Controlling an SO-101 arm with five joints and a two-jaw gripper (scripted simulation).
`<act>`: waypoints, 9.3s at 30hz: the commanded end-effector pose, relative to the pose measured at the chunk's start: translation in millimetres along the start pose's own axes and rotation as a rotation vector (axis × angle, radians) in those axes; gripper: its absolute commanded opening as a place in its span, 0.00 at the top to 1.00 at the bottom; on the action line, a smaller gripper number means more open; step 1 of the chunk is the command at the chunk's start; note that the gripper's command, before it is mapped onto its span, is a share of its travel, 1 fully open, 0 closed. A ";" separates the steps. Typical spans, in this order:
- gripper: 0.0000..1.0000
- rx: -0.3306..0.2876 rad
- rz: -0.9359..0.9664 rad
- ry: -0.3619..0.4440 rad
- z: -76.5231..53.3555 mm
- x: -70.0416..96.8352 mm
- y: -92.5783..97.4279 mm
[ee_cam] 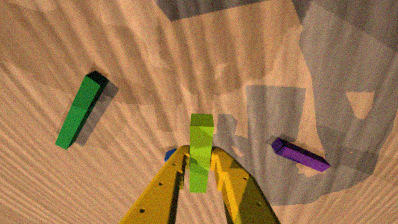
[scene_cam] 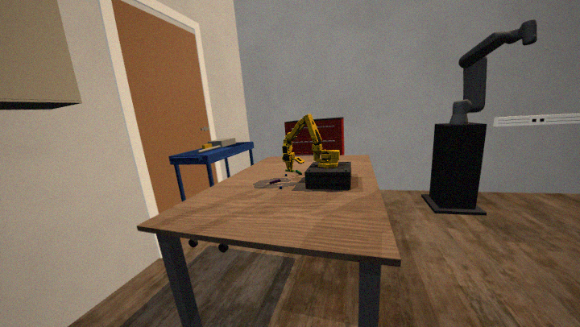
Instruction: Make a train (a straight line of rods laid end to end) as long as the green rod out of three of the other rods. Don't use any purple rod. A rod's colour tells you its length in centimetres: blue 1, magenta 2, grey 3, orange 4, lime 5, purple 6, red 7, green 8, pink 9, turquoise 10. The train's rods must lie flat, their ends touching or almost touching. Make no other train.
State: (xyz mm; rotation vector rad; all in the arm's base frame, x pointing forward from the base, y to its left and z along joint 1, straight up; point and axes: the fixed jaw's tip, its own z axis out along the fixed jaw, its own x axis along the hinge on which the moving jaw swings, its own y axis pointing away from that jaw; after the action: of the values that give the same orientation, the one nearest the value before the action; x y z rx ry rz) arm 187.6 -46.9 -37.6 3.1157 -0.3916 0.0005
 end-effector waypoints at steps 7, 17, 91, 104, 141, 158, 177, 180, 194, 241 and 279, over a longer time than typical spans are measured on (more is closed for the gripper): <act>1.00 -0.004 0.219 -0.020 2.6 -3.0 -21.9; 1.00 -0.008 0.431 -0.019 3.8 -5.9 -42.9; 1.00 -0.030 1.256 -0.009 7.4 -39.8 -129.0; 1.00 -0.030 1.256 -0.009 9.1 -39.8 -129.1; 1.00 -0.009 1.255 -0.004 27.9 -37.5 -130.7; 1.00 -0.009 1.256 -0.004 27.9 -37.6 -131.1; 1.00 -0.009 1.260 -0.004 27.9 -38.0 -132.7; 1.00 -0.009 1.260 -0.004 27.9 -38.0 -132.8; 1.00 -0.015 1.260 -0.005 27.7 -38.8 -132.2; 1.00 -0.021 1.261 -0.007 27.5 -40.1 -132.4; 1.00 -0.021 1.261 -0.007 36.0 -40.2 -132.2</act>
State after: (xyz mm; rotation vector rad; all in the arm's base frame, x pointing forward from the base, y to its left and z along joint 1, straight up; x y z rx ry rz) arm 182.9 89.7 -70.0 2.2781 -2.1405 -0.0072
